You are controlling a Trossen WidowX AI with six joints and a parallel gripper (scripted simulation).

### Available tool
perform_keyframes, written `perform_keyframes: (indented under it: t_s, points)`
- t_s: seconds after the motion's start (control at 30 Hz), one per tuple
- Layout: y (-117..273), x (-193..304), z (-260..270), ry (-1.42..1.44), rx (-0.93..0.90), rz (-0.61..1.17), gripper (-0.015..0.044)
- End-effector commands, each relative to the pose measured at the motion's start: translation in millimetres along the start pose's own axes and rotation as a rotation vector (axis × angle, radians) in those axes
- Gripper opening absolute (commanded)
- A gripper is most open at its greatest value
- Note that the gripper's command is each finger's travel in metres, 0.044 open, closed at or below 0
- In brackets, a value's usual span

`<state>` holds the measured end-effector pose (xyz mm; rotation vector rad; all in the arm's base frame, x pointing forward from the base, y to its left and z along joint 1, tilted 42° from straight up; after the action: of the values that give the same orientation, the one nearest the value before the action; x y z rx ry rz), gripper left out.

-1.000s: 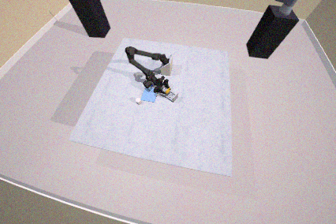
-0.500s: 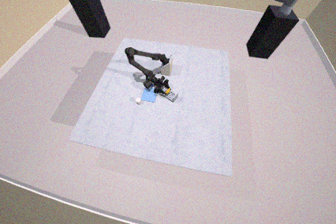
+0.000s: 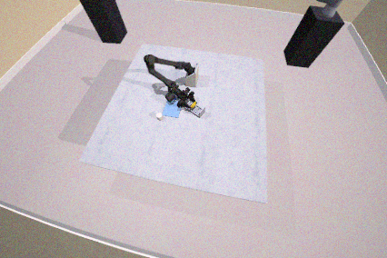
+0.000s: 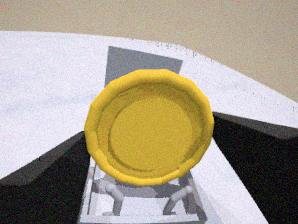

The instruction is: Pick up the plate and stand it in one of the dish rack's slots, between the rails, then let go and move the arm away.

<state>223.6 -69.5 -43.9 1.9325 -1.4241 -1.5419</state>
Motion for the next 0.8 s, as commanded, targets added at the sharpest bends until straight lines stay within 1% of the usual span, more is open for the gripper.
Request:
perform_keyframes:
  t_s: [0.0, 0.37, 0.57, 0.77]
  points:
    - [-0.1, 0.0, 0.0, 0.000, 0.000, 0.000, 0.0400]
    - [-3.0, -4.9, -0.7, 0.014, -0.018, 0.007, 0.0400]
    - [0.5, -35.6, -10.8, 0.013, -0.036, 0.010, 0.0400]
    - [11.1, -91.3, -18.2, -0.023, -0.031, -0.011, 0.0400]
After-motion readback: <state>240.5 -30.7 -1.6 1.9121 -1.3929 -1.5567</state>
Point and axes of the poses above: the point midway between the two fingers, 35 mm back from their tips, its own y axis back along the fingers, its own z axis across the jaws, x = y × z, the point moved 6 cm from there along y, back along the fingers, and after that the axes turned 12 degrees about -y, right-handed, at the moved point
